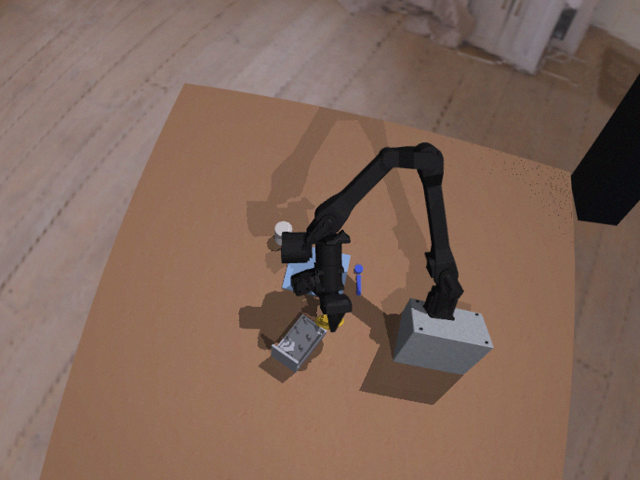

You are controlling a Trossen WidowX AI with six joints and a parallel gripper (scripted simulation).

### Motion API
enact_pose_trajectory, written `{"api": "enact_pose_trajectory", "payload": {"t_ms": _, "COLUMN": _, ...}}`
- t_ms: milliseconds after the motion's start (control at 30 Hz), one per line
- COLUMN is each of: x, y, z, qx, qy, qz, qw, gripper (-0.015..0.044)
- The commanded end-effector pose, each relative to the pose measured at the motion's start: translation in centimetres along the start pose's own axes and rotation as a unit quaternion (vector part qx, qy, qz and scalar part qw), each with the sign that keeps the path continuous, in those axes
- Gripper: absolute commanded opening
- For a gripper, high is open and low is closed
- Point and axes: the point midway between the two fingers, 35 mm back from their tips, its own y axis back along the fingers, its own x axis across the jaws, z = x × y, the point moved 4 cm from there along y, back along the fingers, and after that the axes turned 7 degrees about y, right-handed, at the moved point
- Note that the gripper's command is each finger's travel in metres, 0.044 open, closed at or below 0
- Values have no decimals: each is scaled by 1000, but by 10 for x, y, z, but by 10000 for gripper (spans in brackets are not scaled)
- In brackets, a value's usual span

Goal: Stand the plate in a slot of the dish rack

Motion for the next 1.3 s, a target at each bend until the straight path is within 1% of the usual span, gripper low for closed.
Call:
{"api": "enact_pose_trajectory", "payload": {"t_ms": 0, "x": -3, "y": -4, "z": -1, "qx": -19, "qy": 34, "qz": 24, "qw": 999, "gripper": 0}}
{"api": "enact_pose_trajectory", "payload": {"t_ms": 333, "x": -17, "y": -13, "z": -5, "qx": -88, "qy": 131, "qz": 72, "qw": 985, "gripper": 0}}
{"api": "enact_pose_trajectory", "payload": {"t_ms": 633, "x": -28, "y": -20, "z": -9, "qx": -165, "qy": 218, "qz": 92, "qw": 958, "gripper": 0}}
{"api": "enact_pose_trajectory", "payload": {"t_ms": 933, "x": -40, "y": -23, "z": -14, "qx": -247, "qy": 301, "qz": 85, "qw": 917, "gripper": 0}}
{"api": "enact_pose_trajectory", "payload": {"t_ms": 1267, "x": -52, "y": -25, "z": -22, "qx": -335, "qy": 387, "qz": 46, "qw": 858, "gripper": 0}}
